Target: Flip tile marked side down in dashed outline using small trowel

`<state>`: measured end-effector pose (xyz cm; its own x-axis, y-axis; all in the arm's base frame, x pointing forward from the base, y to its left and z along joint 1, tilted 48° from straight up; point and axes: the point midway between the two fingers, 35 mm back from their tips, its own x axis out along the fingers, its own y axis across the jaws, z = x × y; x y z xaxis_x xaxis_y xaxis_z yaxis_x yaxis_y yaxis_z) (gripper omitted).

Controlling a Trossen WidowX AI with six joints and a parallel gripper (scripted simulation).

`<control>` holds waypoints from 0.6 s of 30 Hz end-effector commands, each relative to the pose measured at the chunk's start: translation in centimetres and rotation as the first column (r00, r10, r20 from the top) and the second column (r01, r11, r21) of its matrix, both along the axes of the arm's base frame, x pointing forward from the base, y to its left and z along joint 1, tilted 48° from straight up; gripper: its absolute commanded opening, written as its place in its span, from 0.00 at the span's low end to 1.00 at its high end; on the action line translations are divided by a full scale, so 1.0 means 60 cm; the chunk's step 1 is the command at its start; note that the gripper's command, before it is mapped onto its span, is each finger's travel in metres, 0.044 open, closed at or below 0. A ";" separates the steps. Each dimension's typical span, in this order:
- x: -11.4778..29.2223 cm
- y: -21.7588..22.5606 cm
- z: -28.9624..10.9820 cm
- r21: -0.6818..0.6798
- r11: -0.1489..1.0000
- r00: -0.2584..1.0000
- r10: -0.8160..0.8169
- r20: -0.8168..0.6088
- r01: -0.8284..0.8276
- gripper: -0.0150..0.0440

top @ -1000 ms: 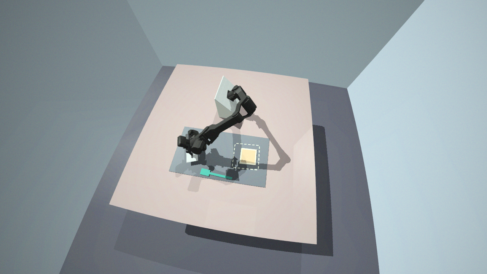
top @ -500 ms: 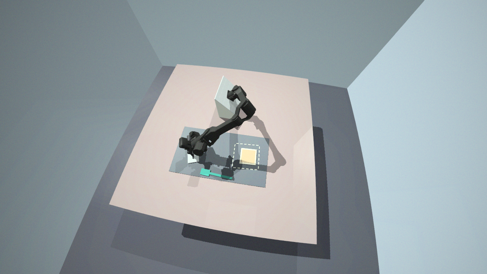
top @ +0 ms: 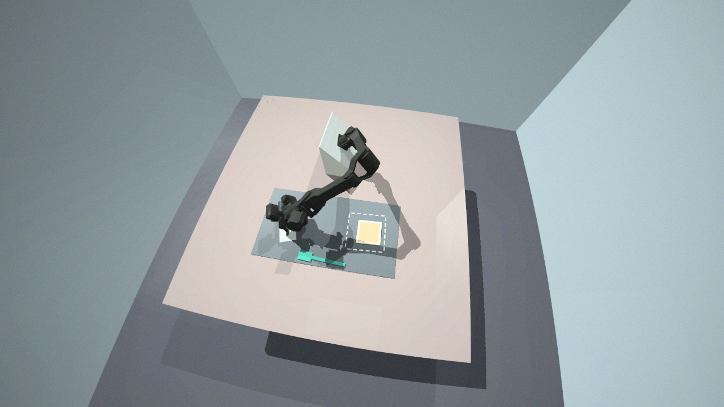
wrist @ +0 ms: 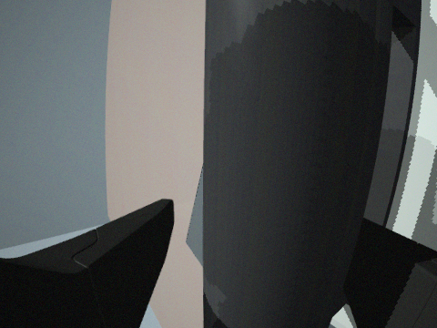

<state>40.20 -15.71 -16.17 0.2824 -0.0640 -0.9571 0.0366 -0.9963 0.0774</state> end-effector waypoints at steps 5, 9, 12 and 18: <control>0.000 0.001 -0.001 -0.001 1.000 1.000 -0.003 -0.002 0.003 0.76; -0.003 0.001 0.014 -0.001 1.000 1.000 -0.002 -0.001 0.002 0.76; -0.008 0.002 0.033 -0.001 1.000 1.000 -0.002 -0.001 0.002 0.76; -0.019 0.004 0.069 0.000 1.000 1.000 -0.001 -0.001 0.001 0.76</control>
<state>39.37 -15.55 -13.02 0.2798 -0.0640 -0.9579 0.0328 -0.9966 0.0761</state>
